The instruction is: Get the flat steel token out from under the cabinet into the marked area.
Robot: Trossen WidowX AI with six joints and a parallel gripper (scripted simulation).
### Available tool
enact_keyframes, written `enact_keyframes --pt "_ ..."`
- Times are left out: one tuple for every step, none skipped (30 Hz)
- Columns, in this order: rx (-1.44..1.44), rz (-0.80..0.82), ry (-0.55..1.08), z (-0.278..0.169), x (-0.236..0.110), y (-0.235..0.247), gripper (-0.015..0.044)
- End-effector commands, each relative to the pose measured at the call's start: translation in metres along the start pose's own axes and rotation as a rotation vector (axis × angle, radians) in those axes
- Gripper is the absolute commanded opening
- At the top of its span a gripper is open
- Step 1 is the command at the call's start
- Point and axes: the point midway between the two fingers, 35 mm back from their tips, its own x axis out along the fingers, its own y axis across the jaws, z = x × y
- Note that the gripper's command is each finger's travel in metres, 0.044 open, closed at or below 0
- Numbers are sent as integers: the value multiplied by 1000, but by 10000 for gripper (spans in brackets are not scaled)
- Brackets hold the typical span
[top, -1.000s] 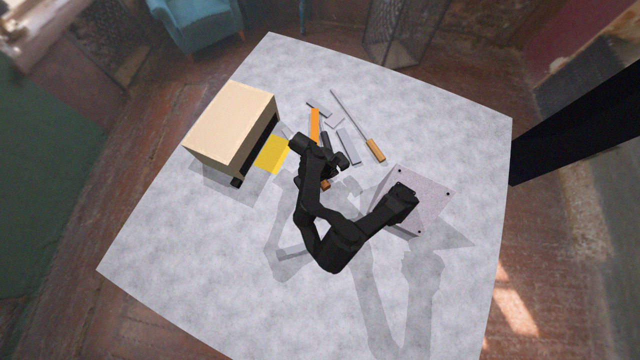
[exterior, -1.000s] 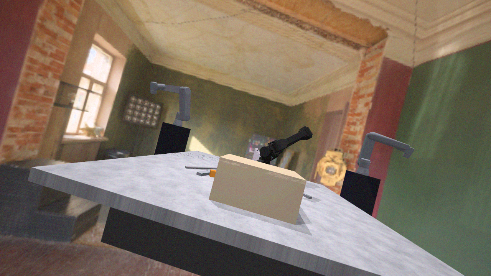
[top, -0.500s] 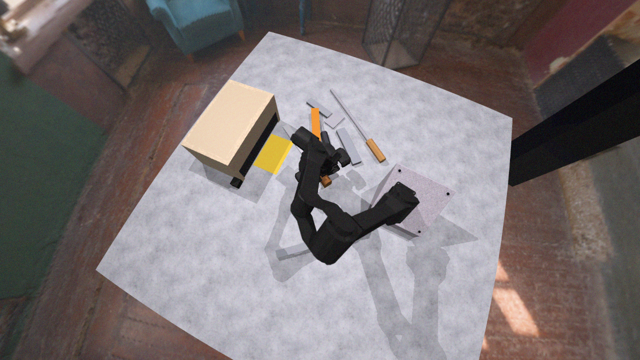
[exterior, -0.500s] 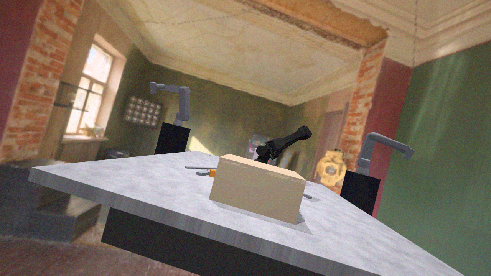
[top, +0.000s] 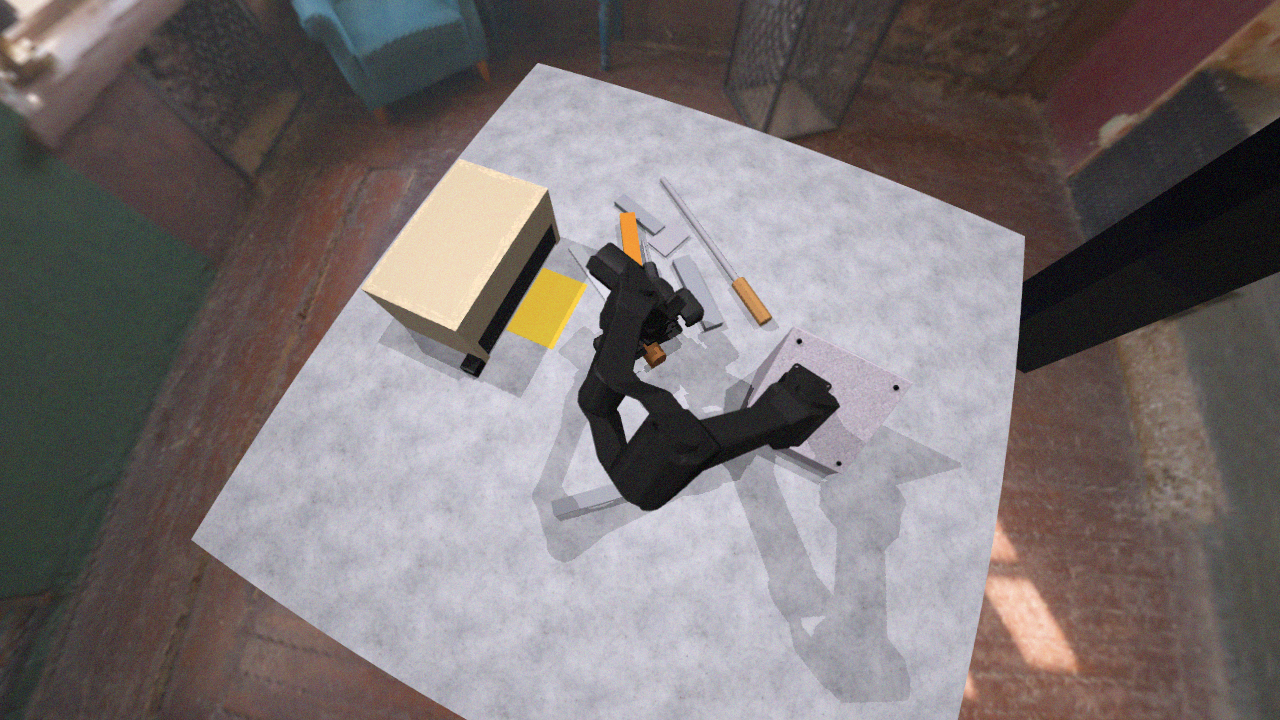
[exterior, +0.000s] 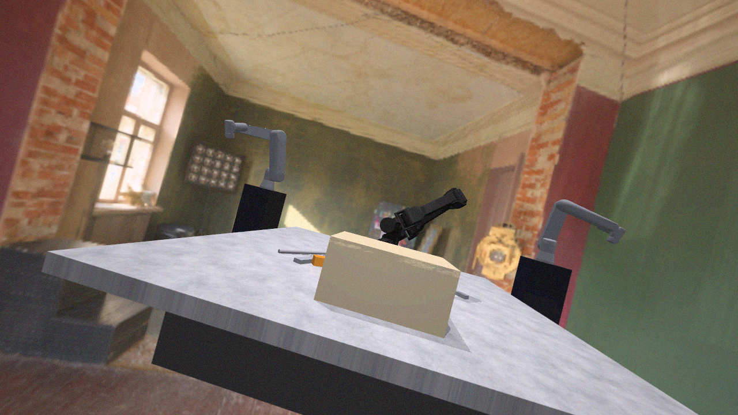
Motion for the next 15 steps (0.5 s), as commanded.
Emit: enact_keyframes --pt "3 -4 -6 6 -1 -5 0" --pt "3 -4 -6 7 -1 -6 0" --pt "3 -4 -6 7 -1 -7 0" --pt "3 -4 -6 8 -1 -7 0" --pt "3 -4 -6 8 -1 -8 0" --pt "3 -4 -6 9 -1 -9 0" --pt "3 -4 -6 9 -1 -10 0" --pt "3 -4 -6 10 -1 -11 0" --pt "3 -4 -6 11 -1 -12 0" --pt "3 -4 -6 11 -1 -13 0" --pt "3 -4 -6 12 -1 -14 0" --pt "3 -4 -6 12 -1 -15 0" --pt "3 -4 -6 13 -1 -16 0" --pt "3 -4 -6 13 -1 -16 0" --pt "3 -4 -6 14 -1 -17 0"
